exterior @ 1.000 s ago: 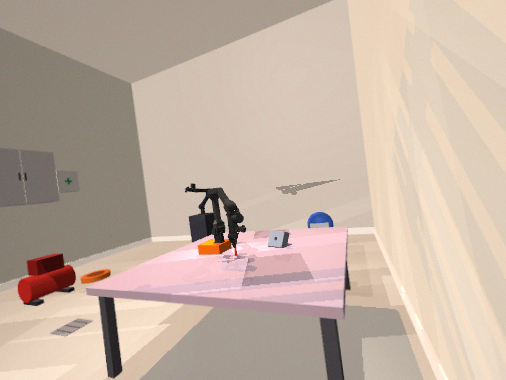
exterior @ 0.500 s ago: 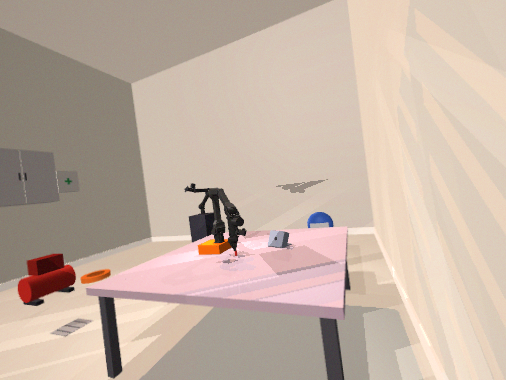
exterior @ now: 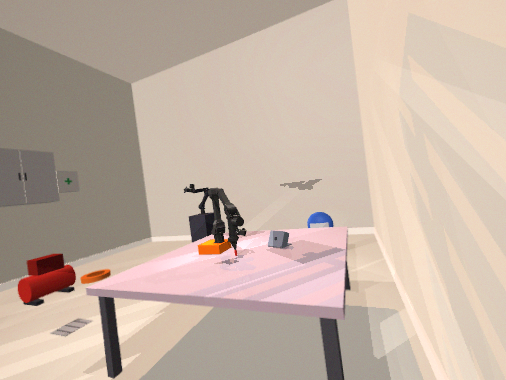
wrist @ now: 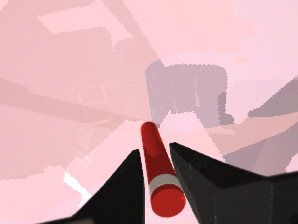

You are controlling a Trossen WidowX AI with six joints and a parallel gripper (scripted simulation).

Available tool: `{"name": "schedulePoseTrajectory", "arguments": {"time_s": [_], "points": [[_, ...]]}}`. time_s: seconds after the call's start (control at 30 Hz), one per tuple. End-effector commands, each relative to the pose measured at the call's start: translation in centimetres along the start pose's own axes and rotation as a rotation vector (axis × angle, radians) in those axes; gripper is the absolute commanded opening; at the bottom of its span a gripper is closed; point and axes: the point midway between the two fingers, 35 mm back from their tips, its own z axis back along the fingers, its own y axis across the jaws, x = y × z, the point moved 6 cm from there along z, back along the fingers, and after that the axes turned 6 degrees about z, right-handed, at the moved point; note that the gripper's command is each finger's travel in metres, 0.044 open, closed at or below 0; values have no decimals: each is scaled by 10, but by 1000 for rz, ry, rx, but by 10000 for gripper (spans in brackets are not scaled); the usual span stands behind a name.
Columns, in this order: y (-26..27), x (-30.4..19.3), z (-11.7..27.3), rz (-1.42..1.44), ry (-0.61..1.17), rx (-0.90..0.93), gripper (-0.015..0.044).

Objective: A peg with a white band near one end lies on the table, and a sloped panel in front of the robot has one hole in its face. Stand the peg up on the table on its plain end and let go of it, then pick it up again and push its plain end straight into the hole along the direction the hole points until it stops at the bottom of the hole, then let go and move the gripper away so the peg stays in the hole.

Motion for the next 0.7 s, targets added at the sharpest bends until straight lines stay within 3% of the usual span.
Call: {"name": "schedulePoseTrajectory", "arguments": {"time_s": [0.0, 0.27, 0.67], "points": [[0, 0, 0, 0, 0, 0, 7], [-1, 0, 4, 0, 0, 0, 0], [-2, 2, 51, 2, 1, -2, 0]]}}
